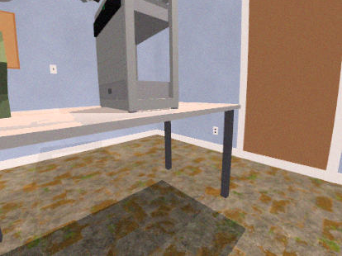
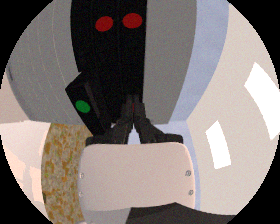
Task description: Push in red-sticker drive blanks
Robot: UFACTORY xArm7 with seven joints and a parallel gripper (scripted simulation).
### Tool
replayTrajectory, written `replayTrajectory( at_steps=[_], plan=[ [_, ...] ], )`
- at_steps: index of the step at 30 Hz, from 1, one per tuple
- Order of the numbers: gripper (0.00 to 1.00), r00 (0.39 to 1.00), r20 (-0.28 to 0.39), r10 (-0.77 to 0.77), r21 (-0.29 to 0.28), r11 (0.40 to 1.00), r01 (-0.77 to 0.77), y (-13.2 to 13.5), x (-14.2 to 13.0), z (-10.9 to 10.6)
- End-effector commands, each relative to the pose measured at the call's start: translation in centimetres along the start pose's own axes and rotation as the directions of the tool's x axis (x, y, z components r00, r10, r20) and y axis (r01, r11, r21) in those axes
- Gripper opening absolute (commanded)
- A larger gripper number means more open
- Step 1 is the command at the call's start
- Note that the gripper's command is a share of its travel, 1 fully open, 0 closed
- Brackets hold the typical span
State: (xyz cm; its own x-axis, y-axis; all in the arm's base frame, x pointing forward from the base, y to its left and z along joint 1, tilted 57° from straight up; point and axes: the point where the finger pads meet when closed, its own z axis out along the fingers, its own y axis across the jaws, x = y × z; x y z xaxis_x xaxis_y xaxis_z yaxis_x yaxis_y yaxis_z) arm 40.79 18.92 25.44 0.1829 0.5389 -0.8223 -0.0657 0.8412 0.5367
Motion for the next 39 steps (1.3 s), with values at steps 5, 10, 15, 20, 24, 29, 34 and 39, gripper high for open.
replayTrajectory(
  at_steps=[5,10,15,20,24,29,34,39],
  plan=[
    [0.00,1.000,0.002,0.003,-0.003,1.000,-0.003,0.2,-0.1,-0.2],
    [0.00,1.000,0.002,0.003,-0.003,1.000,-0.003,0.2,-0.1,-1.0],
    [0.00,1.000,0.002,0.003,-0.003,1.000,-0.003,0.2,0.0,-3.6],
    [0.00,1.000,0.002,0.003,-0.003,1.000,-0.003,0.2,0.0,-6.6],
    [0.00,1.000,0.002,0.003,-0.003,1.000,-0.003,0.2,0.0,-8.0],
    [0.00,1.000,0.002,0.003,-0.003,1.000,-0.003,0.2,0.0,-9.1],
    [0.00,1.000,0.002,0.003,-0.003,1.000,-0.003,0.2,0.0,-9.4],
    [0.00,1.000,0.002,0.003,-0.003,1.000,-0.003,0.2,0.0,-9.6]
  ],
)
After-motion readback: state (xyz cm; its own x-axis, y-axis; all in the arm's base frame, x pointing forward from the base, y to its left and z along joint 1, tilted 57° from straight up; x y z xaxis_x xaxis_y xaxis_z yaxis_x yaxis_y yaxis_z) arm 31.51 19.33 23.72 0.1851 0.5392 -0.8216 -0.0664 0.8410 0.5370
